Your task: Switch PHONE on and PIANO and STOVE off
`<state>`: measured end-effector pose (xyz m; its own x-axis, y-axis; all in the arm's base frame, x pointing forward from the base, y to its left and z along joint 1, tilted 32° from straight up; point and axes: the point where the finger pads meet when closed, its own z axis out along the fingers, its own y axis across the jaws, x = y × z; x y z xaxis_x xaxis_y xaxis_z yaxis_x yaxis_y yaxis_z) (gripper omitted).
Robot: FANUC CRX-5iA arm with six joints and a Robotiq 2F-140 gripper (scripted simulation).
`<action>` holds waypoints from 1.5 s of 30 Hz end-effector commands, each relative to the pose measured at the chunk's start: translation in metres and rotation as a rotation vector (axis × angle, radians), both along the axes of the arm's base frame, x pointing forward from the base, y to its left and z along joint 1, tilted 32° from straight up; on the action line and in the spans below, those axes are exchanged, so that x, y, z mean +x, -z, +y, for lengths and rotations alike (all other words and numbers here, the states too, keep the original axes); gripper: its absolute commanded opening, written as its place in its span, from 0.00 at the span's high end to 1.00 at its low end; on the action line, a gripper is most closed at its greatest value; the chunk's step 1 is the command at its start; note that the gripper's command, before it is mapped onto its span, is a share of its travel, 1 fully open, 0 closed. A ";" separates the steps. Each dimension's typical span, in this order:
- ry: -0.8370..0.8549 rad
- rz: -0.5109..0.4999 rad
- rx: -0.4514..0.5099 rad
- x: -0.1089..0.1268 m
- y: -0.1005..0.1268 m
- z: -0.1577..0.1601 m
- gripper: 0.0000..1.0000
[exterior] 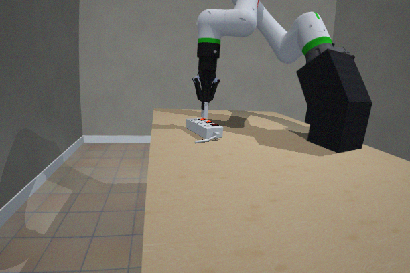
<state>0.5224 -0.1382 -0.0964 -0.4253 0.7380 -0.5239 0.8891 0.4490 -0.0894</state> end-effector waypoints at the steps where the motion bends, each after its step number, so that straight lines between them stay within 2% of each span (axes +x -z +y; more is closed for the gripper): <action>1: 0.000 0.000 0.000 0.000 0.000 0.000 1.00; 45: 0.000 0.000 0.000 0.002 0.008 -0.005 1.00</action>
<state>0.5240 -0.1429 -0.1042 -0.4252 0.7378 -0.5242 0.8891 0.4489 -0.0893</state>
